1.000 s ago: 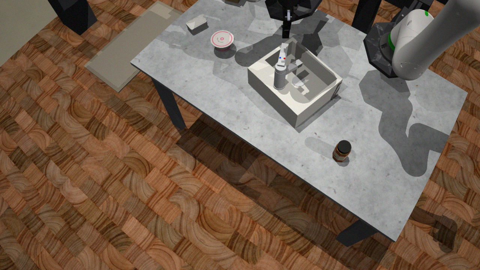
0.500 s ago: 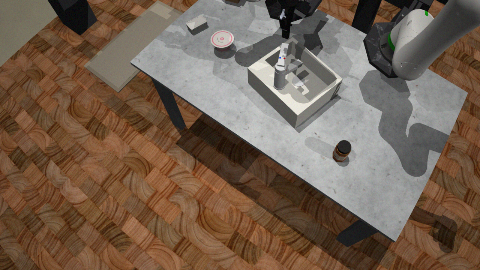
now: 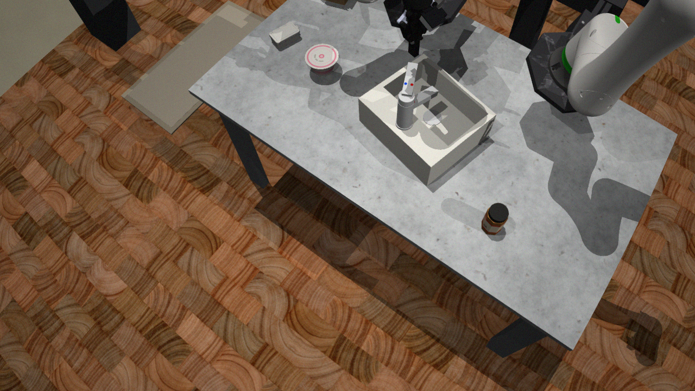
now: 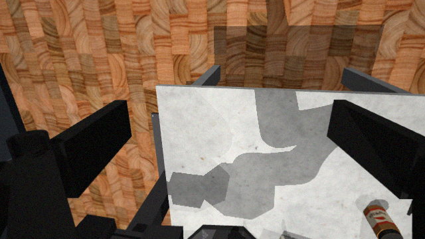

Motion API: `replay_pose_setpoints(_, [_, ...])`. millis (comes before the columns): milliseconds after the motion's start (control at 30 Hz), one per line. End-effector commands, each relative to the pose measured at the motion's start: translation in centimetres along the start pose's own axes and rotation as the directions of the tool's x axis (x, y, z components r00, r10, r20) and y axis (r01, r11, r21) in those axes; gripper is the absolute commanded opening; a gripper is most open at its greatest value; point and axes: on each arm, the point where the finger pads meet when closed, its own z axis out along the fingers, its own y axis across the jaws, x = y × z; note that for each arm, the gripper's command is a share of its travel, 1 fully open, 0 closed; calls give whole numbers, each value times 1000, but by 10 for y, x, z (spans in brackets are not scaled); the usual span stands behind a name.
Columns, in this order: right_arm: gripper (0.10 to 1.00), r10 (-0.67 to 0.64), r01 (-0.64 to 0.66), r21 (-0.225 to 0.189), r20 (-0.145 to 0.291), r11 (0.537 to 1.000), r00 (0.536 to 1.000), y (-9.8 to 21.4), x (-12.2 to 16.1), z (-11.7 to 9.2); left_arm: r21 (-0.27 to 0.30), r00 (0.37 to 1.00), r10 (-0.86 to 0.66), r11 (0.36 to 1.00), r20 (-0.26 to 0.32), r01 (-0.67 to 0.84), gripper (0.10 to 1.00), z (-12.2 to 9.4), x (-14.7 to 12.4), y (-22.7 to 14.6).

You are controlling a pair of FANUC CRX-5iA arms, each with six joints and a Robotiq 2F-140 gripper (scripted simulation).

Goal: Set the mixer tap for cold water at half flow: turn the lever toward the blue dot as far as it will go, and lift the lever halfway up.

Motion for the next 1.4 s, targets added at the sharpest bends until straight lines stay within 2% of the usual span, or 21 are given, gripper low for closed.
replay_pose_setpoints(0, [99,116,-116,-13,0,993,993,0,0,0,0,1000,0,1000,-2,0,1000,-1,0,0])
replay_pose_setpoints(233, [99,304,-304,-13,-2,952,953,0,0,0,0,1000,0,1000,-2,0,1000,-1,0,0])
replay_pose_setpoints(500, [99,478,-478,-12,-4,878,878,0,0,0,0,1000,0,1000,-2,0,1000,-1,0,0])
replay_pose_setpoints(567, [99,478,-478,-12,-4,878,878,0,0,0,0,1000,0,1000,-2,0,1000,-1,0,0])
replay_pose_setpoints(1067, [99,680,-680,-11,-7,733,733,0,0,0,0,1000,0,1000,-2,0,1000,-1,0,0])
replay_pose_setpoints(1133, [99,680,-680,-11,-7,733,733,0,0,0,0,1000,0,1000,-2,0,1000,-1,0,0])
replay_pose_setpoints(1367, [99,728,-728,-10,-8,685,685,0,0,0,0,1000,0,1000,-2,0,1000,-1,0,0])
